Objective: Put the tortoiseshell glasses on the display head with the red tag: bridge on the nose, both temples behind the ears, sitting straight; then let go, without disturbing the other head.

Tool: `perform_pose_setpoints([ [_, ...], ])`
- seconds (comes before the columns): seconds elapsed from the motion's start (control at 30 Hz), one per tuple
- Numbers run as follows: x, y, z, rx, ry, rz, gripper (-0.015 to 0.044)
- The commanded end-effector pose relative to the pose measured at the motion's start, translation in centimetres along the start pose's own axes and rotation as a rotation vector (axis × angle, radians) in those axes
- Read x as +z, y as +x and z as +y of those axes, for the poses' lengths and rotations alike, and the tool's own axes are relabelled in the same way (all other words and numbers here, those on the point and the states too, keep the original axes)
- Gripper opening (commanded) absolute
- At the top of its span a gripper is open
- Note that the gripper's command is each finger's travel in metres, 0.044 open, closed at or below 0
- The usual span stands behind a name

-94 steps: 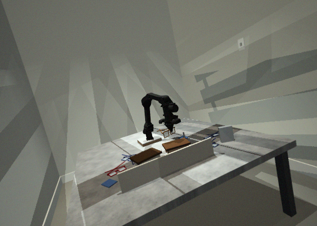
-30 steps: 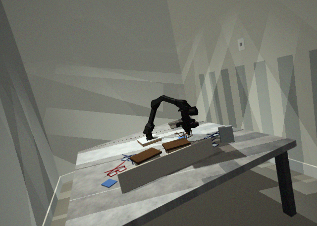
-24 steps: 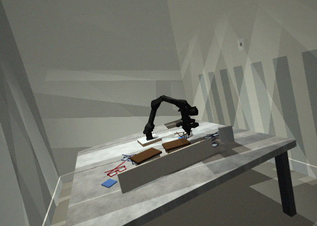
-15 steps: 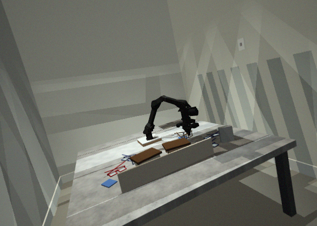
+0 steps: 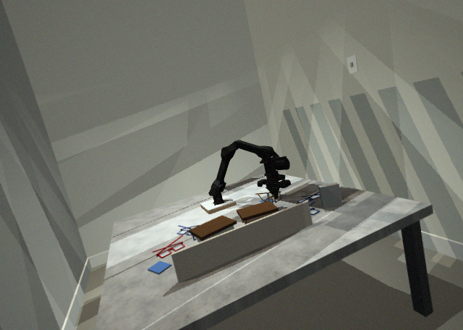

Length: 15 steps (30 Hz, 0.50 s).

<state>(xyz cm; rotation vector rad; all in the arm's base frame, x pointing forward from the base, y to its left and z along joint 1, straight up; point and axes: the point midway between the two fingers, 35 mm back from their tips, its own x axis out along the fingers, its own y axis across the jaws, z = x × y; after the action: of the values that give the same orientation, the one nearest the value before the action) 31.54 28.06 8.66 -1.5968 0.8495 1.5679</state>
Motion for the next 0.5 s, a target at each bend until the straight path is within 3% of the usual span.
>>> perform_pose_setpoints([
  [0.0, -0.4, 0.1, -0.2, 0.003, -0.001, 0.0, 0.0],
  [0.47, -1.7, 0.1, -0.7, 0.002, -0.001, 0.001, 0.0],
])
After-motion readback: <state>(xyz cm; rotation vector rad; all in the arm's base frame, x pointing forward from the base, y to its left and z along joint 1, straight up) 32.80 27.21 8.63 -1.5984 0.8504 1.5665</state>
